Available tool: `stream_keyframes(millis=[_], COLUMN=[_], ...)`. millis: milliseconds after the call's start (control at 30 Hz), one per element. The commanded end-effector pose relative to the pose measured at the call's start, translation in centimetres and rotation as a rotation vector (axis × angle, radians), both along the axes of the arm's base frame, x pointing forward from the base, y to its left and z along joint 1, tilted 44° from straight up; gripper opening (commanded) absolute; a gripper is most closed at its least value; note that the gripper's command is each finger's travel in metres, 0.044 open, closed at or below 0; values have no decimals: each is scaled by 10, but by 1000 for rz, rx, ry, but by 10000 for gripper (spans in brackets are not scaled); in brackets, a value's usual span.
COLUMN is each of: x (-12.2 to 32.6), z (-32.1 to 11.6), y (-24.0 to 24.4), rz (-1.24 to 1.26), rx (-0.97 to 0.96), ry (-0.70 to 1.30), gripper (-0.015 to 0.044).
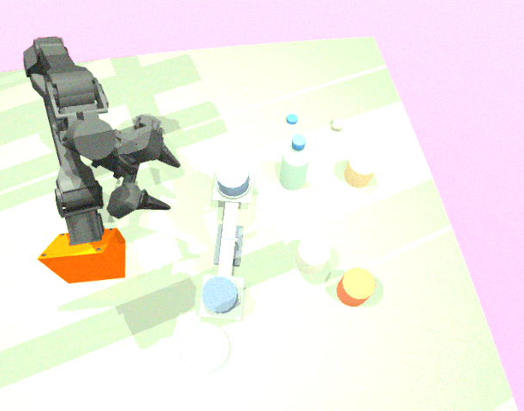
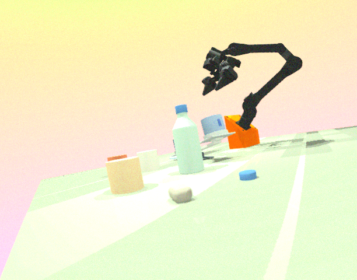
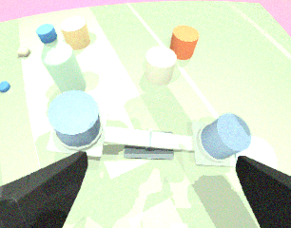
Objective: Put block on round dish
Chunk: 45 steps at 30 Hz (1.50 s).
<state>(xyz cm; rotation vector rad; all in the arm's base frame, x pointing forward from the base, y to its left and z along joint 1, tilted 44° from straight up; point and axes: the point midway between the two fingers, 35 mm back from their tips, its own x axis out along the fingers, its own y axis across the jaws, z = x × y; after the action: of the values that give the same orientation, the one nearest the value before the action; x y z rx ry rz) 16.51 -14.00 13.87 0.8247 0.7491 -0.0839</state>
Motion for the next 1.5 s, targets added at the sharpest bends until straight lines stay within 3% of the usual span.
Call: stream_keyframes(millis=[0, 167, 667, 1467], x=[-6, -4, 18, 58], z=[-12, -14, -43, -129], y=[7, 3, -28, -51], rz=[5, 45, 470, 1182], rx=[58, 35, -182, -417], ry=[-15, -12, -16, -166], gripper=[440, 440, 440, 440])
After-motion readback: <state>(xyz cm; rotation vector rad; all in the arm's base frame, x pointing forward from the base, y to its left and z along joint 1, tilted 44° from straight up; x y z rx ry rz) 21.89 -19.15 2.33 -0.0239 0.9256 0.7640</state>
